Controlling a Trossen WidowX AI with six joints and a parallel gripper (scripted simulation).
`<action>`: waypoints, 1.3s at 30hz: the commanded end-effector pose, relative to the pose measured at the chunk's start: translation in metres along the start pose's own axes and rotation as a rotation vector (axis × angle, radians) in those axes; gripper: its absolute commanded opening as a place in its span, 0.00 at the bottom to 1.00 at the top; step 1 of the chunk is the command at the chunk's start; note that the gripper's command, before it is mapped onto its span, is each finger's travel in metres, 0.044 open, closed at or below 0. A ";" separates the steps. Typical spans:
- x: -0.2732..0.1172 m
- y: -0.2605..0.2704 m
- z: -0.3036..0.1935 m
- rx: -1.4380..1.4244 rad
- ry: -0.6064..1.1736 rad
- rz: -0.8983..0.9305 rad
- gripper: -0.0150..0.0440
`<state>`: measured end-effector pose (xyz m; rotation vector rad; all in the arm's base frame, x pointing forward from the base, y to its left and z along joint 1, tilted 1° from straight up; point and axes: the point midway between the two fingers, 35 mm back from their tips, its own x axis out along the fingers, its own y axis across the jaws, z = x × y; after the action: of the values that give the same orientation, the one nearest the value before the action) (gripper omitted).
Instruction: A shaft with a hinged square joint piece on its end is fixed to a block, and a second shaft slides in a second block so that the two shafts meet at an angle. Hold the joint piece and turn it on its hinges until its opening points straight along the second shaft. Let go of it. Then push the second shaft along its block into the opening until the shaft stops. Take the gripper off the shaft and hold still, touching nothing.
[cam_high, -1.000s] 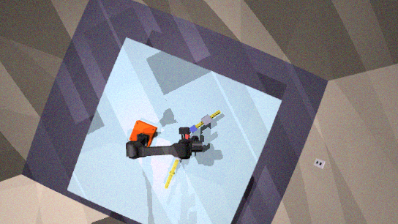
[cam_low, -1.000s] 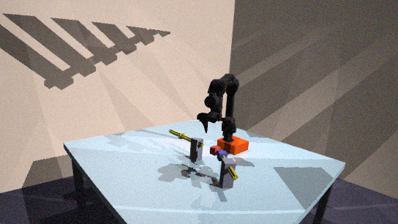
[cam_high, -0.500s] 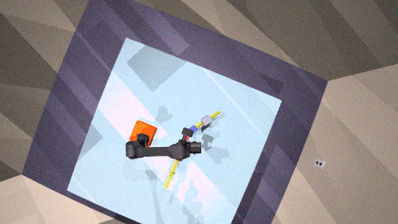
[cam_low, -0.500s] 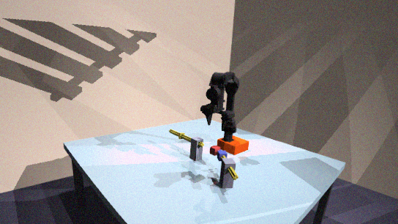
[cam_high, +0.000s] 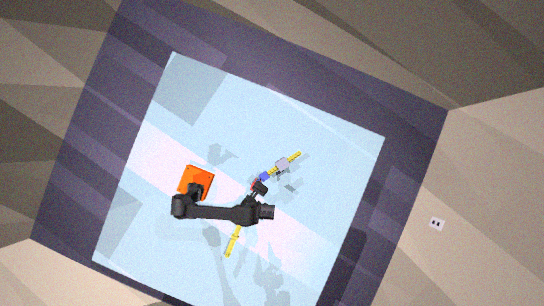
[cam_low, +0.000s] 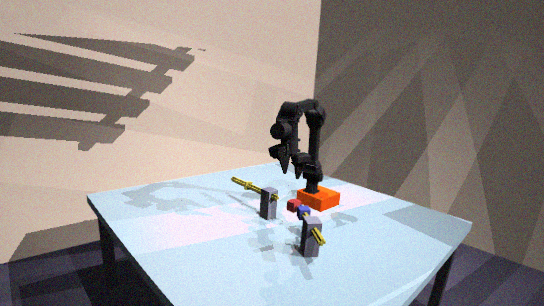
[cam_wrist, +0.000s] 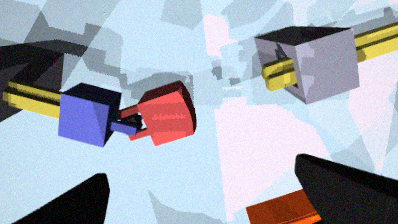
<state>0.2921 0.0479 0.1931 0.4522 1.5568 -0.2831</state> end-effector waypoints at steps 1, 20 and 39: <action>0.005 -0.006 0.001 0.111 0.026 0.028 1.00; 0.025 -0.042 0.014 0.731 0.170 0.182 1.00; 0.038 -0.073 0.022 1.259 0.332 0.312 1.00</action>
<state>0.2800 -0.0224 0.1485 1.7291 1.4328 -0.9648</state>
